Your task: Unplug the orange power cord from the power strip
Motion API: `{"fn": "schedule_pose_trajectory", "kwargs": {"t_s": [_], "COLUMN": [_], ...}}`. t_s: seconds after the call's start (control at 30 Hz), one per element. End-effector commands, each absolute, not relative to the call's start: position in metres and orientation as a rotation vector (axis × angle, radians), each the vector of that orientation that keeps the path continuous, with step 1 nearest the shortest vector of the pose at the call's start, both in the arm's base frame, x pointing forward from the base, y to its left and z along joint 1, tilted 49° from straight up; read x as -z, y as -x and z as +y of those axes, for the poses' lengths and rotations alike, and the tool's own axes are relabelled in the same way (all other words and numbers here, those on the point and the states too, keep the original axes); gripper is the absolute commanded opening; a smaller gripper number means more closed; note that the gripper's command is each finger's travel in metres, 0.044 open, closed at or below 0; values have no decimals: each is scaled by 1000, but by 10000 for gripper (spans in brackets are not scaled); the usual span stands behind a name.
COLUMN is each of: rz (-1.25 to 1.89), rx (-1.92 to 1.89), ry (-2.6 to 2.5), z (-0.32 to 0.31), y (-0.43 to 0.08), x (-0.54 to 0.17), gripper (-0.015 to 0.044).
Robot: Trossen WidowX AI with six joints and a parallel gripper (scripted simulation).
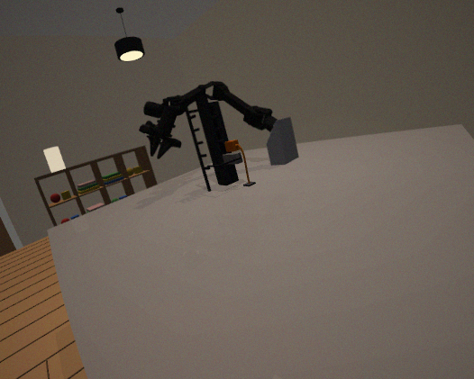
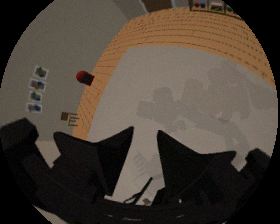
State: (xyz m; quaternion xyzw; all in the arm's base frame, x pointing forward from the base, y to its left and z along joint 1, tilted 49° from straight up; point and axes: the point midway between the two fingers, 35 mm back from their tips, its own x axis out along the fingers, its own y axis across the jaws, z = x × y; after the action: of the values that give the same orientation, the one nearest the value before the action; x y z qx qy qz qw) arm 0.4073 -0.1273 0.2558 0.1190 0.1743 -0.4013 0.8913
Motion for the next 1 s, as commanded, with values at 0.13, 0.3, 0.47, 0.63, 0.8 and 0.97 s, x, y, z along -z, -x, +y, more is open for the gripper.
{"fn": "schedule_pose_trajectory", "kwargs": {"t_s": [0.13, 0.3, 0.47, 0.63, 0.8, 0.97], "rz": [608, 726, 826, 922, 1052, 1250], "rx": [544, 348, 141, 1, -100, -234], "ry": [69, 284, 522, 725, 921, 1198], "z": [-30, 33, 95, 128, 135, 129], "y": [-435, -438, -428, -411, -388, -351], "x": [-212, -183, -152, -121, -84, -41], "gripper": [160, 160, 160, 160, 160, 160]}}
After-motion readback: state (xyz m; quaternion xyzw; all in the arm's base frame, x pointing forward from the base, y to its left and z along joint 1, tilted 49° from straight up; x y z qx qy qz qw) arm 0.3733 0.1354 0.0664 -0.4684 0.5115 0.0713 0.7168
